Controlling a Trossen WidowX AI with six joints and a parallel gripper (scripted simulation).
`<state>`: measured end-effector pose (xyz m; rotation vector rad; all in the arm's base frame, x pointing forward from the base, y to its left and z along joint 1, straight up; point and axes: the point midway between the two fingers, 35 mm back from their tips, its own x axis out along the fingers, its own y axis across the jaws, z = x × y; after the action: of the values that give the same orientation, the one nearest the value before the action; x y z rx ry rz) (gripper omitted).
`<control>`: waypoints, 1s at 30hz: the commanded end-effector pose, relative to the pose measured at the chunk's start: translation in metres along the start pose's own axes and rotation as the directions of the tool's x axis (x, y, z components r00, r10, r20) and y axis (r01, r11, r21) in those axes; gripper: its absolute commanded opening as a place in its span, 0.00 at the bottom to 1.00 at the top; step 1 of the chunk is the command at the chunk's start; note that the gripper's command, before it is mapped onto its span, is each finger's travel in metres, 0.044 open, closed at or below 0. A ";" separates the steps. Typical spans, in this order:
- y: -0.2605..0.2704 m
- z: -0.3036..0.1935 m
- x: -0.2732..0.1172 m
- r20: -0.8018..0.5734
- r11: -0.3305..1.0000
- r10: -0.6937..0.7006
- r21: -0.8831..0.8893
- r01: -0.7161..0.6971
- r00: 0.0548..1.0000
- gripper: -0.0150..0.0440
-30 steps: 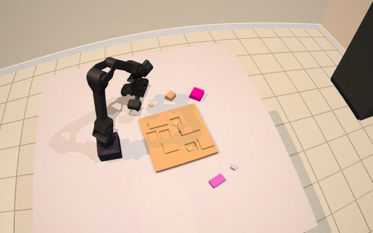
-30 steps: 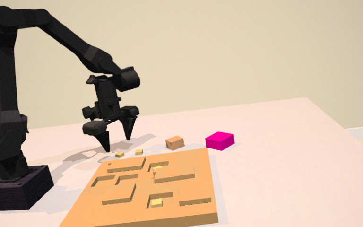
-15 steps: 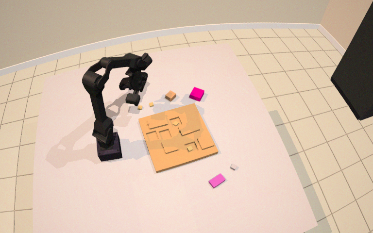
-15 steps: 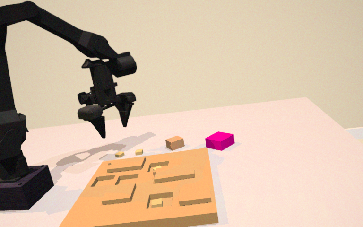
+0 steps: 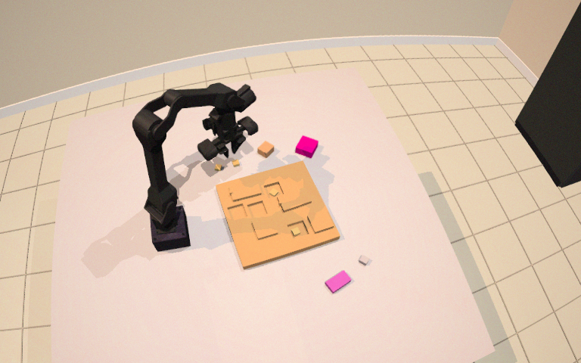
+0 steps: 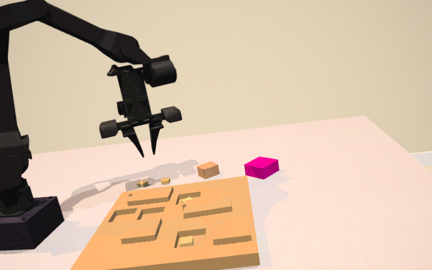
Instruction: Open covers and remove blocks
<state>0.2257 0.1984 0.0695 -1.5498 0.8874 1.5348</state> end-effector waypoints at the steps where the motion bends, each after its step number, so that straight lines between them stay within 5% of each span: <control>1: -0.011 -0.024 0.002 -0.003 0.916 0.010 0.400 -0.008 1.000 0.25; 6: -0.022 -0.052 0.001 -0.008 0.706 0.006 0.708 0.001 1.000 0.25; 14: -0.034 -0.094 0.001 -0.009 0.335 0.004 0.942 0.007 1.000 0.25; 30: -0.042 -0.178 -0.002 -0.023 -0.483 0.005 0.875 0.023 1.000 0.25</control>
<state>0.3383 0.0767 0.0735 -0.1176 1.5144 0.1406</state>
